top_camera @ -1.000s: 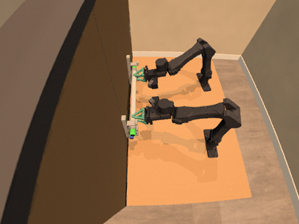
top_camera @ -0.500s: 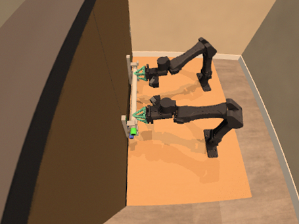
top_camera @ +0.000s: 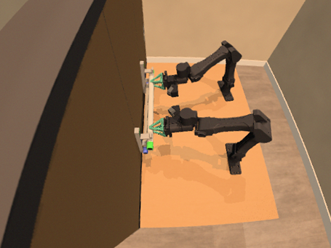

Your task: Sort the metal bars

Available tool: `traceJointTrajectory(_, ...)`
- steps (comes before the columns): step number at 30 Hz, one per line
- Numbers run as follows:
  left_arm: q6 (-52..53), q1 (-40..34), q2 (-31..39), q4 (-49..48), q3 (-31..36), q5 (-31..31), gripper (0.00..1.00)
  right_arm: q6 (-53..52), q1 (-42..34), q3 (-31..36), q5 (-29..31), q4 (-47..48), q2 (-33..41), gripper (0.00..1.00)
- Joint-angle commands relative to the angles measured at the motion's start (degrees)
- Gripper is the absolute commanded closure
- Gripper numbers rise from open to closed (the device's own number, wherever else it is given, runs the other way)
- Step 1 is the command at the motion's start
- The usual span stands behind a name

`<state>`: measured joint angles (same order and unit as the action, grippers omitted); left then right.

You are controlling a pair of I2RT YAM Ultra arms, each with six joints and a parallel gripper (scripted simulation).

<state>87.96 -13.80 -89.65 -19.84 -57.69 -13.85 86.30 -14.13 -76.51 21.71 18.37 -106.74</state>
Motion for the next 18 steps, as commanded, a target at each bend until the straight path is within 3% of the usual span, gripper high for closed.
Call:
traceJointTrajectory(1, 1.73, -0.53, 4.34, -6.41, -0.97, -1.47, 1.0, 3.28, -0.37, -0.43, 1.66, 6.41, 4.47, 1.0)
traceJointTrajectory(18, 1.72, -1.22, 7.35, -6.04, 1.68, -2.15, 1.0, 3.27, -1.19, 2.83, 2.48, 6.93, 7.2, 1.0)
